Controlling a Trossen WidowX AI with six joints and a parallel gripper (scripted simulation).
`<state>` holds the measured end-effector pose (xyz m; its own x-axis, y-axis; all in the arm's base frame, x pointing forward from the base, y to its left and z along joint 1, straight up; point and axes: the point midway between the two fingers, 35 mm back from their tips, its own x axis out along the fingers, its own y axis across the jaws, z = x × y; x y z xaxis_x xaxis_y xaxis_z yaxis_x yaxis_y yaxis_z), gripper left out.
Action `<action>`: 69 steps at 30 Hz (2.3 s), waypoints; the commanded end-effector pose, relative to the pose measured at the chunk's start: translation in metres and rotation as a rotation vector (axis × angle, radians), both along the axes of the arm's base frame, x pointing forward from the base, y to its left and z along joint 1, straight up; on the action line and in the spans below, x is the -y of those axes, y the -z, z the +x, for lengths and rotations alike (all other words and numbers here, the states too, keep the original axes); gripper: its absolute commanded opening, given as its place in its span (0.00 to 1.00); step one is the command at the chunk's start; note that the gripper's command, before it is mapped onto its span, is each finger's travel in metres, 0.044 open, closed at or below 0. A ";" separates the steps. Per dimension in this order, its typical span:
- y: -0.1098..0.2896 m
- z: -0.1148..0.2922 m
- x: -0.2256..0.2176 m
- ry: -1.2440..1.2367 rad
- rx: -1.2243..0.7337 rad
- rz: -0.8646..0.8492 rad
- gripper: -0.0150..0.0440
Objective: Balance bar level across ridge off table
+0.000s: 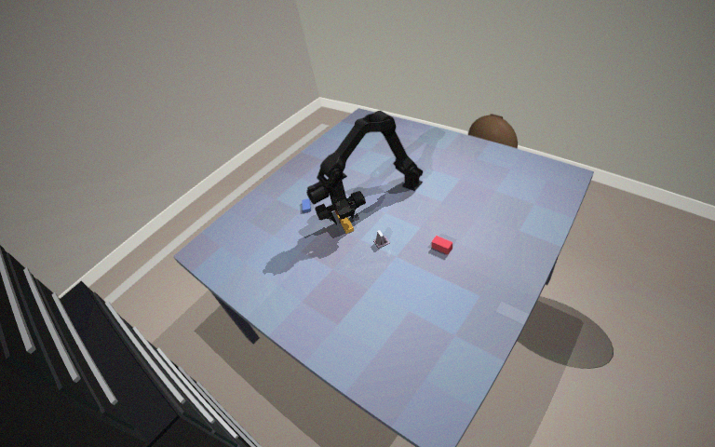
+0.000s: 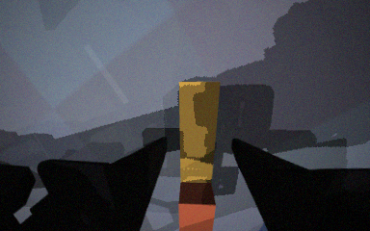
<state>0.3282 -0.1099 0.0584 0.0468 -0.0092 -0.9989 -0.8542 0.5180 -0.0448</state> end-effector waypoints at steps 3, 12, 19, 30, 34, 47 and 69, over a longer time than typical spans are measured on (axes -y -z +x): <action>0.007 -0.002 0.000 -0.003 -0.012 -0.003 0.79; 0.007 -0.002 0.000 -0.003 -0.012 -0.003 0.79; 0.006 -0.002 -0.001 0.000 -0.009 0.003 0.61; 0.006 -0.002 -0.001 0.000 -0.009 0.003 0.39; -0.003 -0.001 0.000 0.000 -0.009 0.002 0.25; -0.036 0.001 0.001 -0.001 -0.010 0.000 0.25; -0.090 -0.005 -0.001 0.002 -0.011 -0.003 0.25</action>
<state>0.3240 -0.1084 0.1424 0.0339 -0.0046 -0.9994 -0.8548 0.5180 -0.0314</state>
